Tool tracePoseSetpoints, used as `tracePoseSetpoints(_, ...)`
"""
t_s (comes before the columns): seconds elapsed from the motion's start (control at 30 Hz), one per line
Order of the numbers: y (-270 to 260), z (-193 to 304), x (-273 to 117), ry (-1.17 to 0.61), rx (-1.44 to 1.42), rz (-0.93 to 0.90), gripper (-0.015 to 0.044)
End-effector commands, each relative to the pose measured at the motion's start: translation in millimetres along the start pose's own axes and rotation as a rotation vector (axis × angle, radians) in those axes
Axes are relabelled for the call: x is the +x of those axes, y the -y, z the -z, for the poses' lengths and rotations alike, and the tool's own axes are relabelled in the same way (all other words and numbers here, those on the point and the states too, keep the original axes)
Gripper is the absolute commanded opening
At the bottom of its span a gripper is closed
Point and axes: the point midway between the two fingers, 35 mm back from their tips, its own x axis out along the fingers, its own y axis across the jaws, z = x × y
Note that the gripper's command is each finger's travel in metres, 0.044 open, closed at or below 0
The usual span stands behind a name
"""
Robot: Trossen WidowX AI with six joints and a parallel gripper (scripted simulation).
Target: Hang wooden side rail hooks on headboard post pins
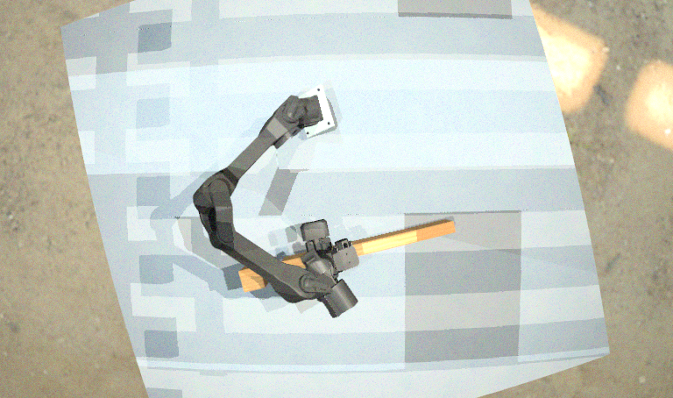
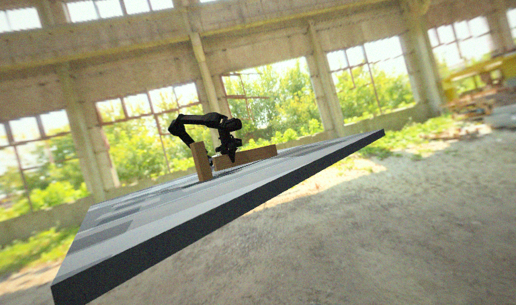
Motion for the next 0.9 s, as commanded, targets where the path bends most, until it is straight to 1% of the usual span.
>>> tracePoseSetpoints(0.0, 2.7, 2.8, -5.8, 0.0, 0.003, 0.017, 0.0)
tracePoseSetpoints(0.87, 2.1, 5.6, -5.5, 0.0, 0.003, 0.017, 0.0)
